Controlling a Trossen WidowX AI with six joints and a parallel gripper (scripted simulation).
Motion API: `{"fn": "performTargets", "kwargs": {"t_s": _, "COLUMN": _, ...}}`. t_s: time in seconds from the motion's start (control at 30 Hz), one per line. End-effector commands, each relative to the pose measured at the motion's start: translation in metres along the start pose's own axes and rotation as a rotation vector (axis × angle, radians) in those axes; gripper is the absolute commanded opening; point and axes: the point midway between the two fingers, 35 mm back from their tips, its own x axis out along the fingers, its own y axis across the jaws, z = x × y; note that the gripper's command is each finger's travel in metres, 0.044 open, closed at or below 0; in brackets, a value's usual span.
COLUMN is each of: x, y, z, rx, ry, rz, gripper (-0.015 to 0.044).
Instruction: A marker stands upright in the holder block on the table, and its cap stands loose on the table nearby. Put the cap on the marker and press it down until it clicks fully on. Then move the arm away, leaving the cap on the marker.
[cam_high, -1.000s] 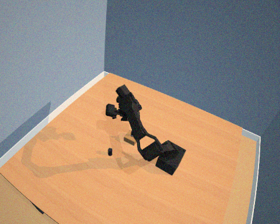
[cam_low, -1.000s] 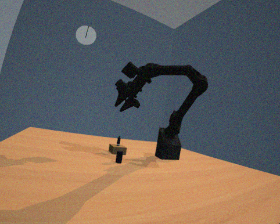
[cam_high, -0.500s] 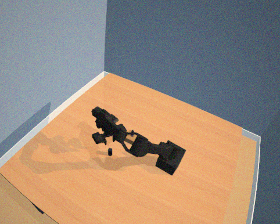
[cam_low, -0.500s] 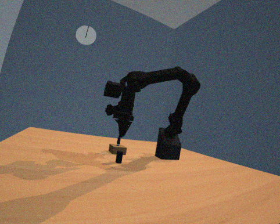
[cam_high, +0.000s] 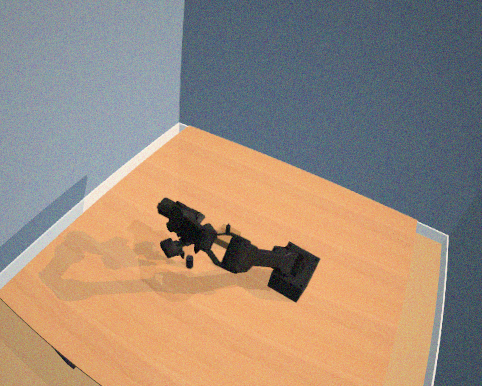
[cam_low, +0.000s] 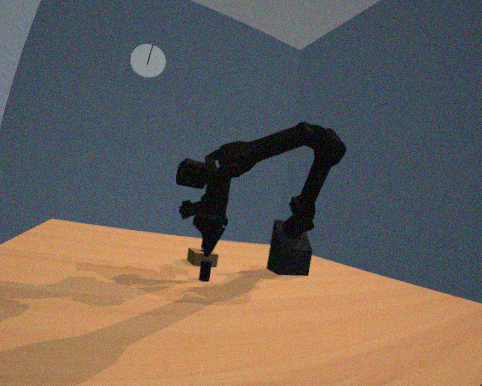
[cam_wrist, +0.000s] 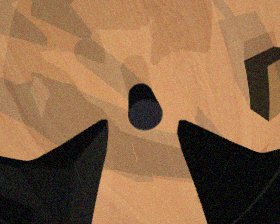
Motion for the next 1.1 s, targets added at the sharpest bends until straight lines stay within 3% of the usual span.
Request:
{"fn": "performTargets", "kwargs": {"t_s": 0.0, "x": 0.006, "y": -0.002, "z": 0.0, "rx": 0.008, "ry": -0.001, "rz": -0.005, "gripper": 0.0235}}
{"fn": "performTargets", "kwargs": {"t_s": 1.03, "x": 0.053, "y": -0.003, "z": 0.0, "rx": 0.008, "ry": 0.0, "rz": -0.003, "gripper": 0.0235}}
{"fn": "performTargets", "kwargs": {"t_s": 1.07, "x": 0.053, "y": -0.003, "z": 0.0, "rx": 0.008, "ry": 0.0, "rz": -0.003, "gripper": 0.0209}}
